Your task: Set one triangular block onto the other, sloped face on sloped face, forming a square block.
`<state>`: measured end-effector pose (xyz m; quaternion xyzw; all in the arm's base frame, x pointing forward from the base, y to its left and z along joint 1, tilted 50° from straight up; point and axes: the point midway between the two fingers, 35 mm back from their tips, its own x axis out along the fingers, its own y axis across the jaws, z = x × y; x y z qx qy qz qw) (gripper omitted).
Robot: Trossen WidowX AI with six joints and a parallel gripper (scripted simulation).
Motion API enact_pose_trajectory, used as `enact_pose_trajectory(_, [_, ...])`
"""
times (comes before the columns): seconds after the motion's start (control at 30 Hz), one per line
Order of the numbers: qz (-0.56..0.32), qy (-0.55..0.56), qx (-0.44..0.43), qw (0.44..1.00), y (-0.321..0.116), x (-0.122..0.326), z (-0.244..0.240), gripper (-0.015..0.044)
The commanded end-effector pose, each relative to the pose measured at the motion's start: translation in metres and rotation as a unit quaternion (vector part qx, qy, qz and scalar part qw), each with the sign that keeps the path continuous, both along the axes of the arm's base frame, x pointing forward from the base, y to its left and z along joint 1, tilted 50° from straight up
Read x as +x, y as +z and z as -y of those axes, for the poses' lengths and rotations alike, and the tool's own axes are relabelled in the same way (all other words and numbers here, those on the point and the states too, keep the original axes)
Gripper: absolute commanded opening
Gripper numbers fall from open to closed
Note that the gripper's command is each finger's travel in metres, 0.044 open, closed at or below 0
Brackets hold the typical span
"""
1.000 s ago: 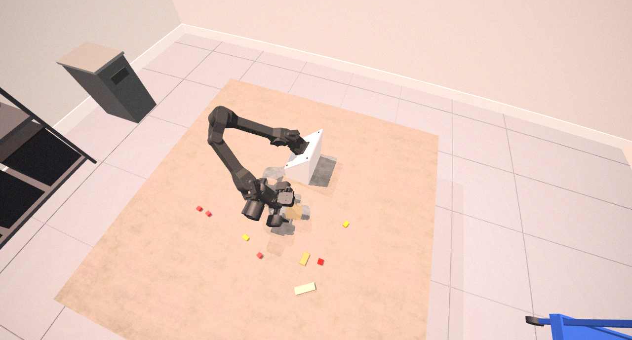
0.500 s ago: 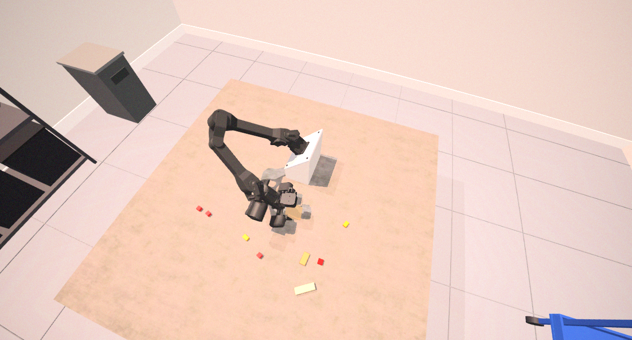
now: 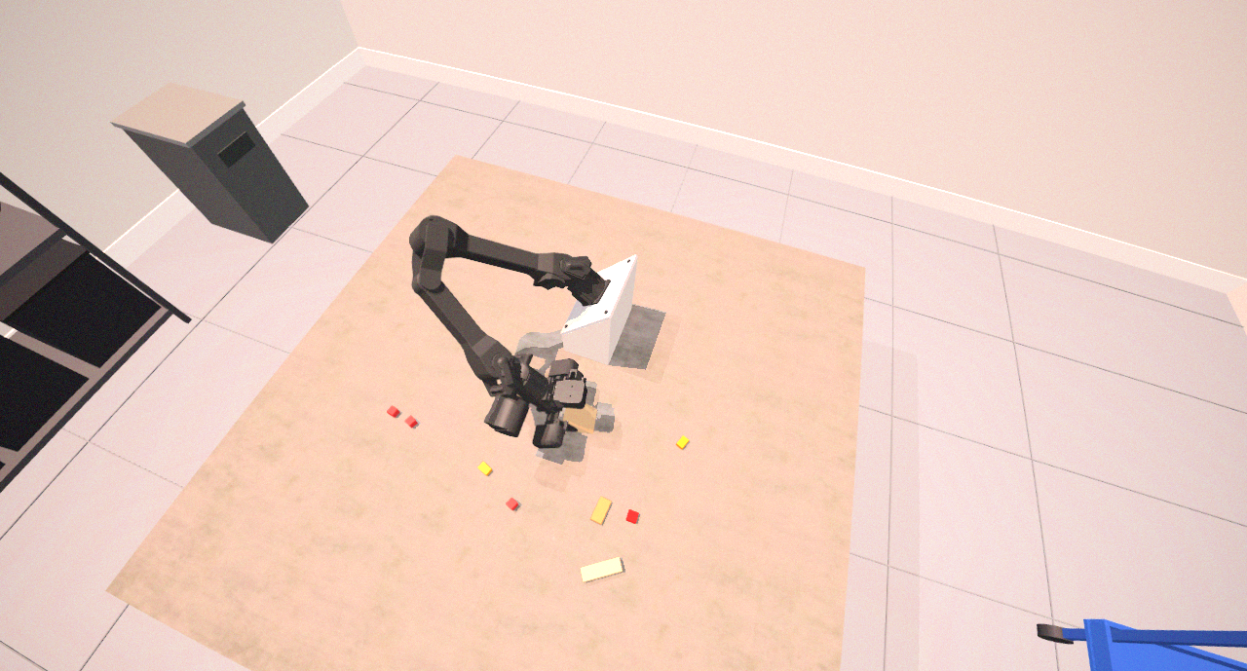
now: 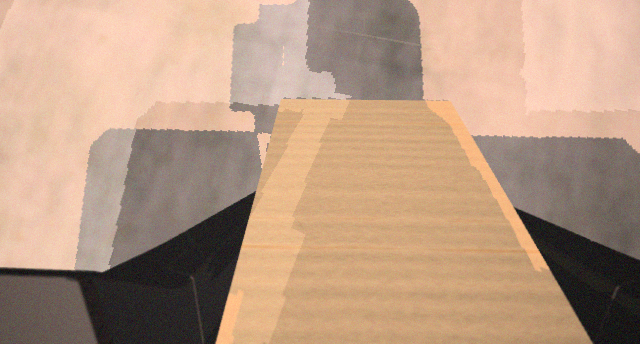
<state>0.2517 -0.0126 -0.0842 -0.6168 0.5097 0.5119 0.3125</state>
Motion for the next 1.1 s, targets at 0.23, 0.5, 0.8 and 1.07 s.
enact_pose_trajectory(0.23, [0.015, 0.007, -0.047, 0.999, 0.0, -0.002, -0.007, 0.0])
enact_pose_trajectory(0.5, [0.045, 0.021, -0.145, 0.988, -0.001, -0.006, -0.022, 0.0])
enact_pose_trajectory(0.8, [0.079, 0.036, -0.252, 0.964, -0.007, -0.011, -0.037, 0.0])
enact_pose_trajectory(1.07, [0.108, 0.05, -0.346, 0.931, -0.014, -0.016, -0.049, 0.0])
